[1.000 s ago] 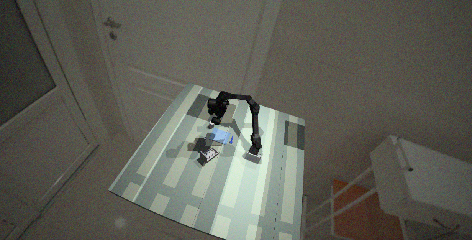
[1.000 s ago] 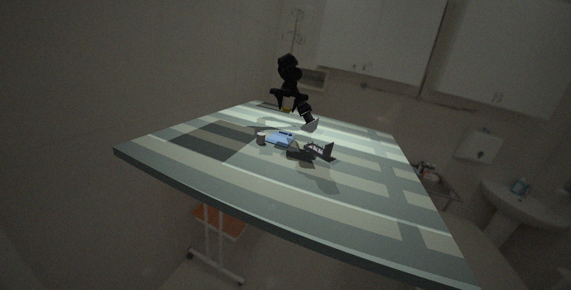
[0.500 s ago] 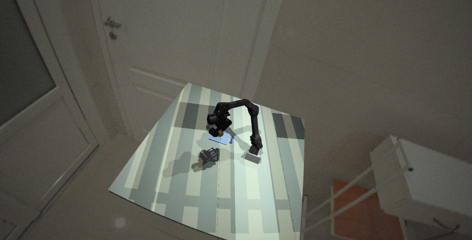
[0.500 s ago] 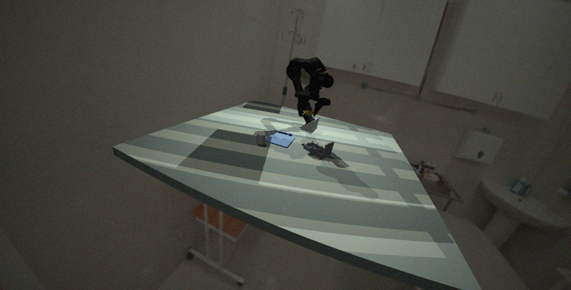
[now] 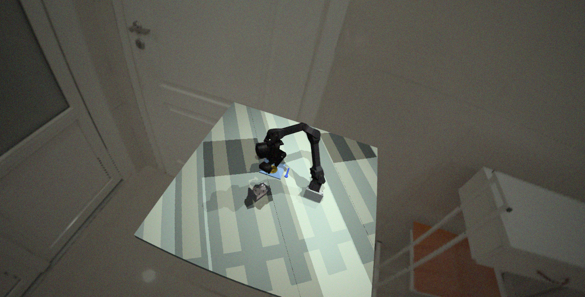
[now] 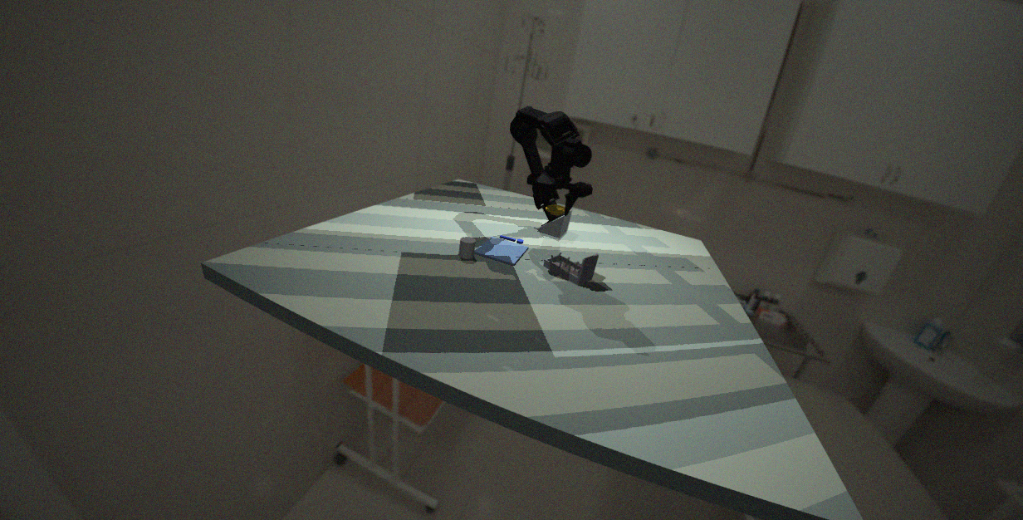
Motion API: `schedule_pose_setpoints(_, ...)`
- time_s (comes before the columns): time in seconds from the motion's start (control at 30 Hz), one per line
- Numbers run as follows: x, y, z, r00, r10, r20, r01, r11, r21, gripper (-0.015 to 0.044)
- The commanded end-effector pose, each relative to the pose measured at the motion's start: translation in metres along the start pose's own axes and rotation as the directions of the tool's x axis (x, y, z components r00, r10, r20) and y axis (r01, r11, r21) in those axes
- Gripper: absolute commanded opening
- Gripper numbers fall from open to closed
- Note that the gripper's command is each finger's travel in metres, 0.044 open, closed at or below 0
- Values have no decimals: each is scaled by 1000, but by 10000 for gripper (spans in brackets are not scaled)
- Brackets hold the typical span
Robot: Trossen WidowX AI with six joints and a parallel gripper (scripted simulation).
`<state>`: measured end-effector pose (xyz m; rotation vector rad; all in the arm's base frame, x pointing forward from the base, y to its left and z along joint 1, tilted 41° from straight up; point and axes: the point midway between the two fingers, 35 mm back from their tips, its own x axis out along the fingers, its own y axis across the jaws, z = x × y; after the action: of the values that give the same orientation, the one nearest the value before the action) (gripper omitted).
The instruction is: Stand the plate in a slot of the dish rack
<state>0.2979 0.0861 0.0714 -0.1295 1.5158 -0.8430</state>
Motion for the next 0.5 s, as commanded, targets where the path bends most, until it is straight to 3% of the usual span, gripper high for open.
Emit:
schedule_pose_setpoints(0.0, 11, -1, 0, 997, 50, -61, -54, 996, -67, 0)
schedule_pose_setpoints(0.47, 49, -1, 0, 942, 241, -234, -302, 912, -277, 0)
